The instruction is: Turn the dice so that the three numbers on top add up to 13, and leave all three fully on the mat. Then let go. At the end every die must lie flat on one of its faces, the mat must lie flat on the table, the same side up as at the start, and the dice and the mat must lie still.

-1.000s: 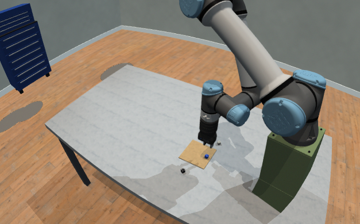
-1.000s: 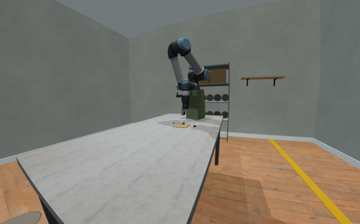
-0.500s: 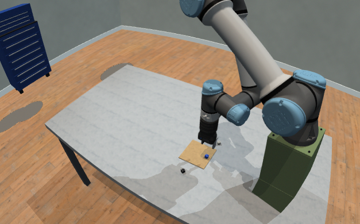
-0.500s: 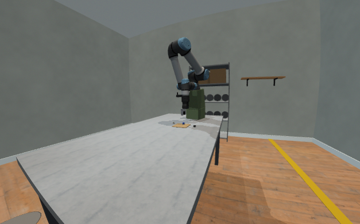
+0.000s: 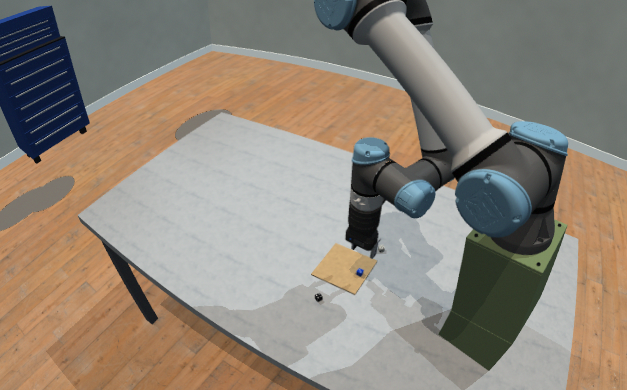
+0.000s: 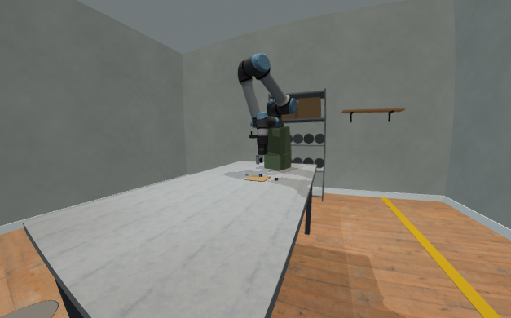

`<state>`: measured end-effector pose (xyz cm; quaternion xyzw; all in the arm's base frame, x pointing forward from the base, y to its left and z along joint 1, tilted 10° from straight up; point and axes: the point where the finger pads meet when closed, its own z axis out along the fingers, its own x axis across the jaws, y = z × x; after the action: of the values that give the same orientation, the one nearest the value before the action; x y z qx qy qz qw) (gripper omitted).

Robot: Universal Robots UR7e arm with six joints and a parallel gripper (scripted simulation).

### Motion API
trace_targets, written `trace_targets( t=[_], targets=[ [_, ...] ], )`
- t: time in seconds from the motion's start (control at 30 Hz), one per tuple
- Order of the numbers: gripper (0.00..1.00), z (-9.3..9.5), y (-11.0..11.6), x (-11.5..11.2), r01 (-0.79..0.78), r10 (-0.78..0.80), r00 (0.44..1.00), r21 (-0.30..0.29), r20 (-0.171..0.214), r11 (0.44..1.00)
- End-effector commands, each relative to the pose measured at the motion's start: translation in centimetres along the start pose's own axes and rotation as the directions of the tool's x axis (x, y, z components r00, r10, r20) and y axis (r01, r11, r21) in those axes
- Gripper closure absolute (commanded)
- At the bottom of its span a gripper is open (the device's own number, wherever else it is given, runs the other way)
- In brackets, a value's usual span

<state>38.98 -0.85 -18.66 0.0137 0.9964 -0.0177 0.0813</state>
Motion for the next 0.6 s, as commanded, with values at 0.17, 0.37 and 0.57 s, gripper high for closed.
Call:
trace_targets(
  t=[0.17,0.37,0.57],
  targets=[
    [0.00,0.7,-3.8,-0.1,-0.283,0.283,0.959,0.001,0.000,0.959],
    [0.00,1.2,-6.8,0.1,-0.495,0.495,0.869,0.000,0.000,0.869],
    [0.00,1.5,-9.1,0.4,-0.644,0.644,0.765,0.000,0.001,0.765]
  ],
)
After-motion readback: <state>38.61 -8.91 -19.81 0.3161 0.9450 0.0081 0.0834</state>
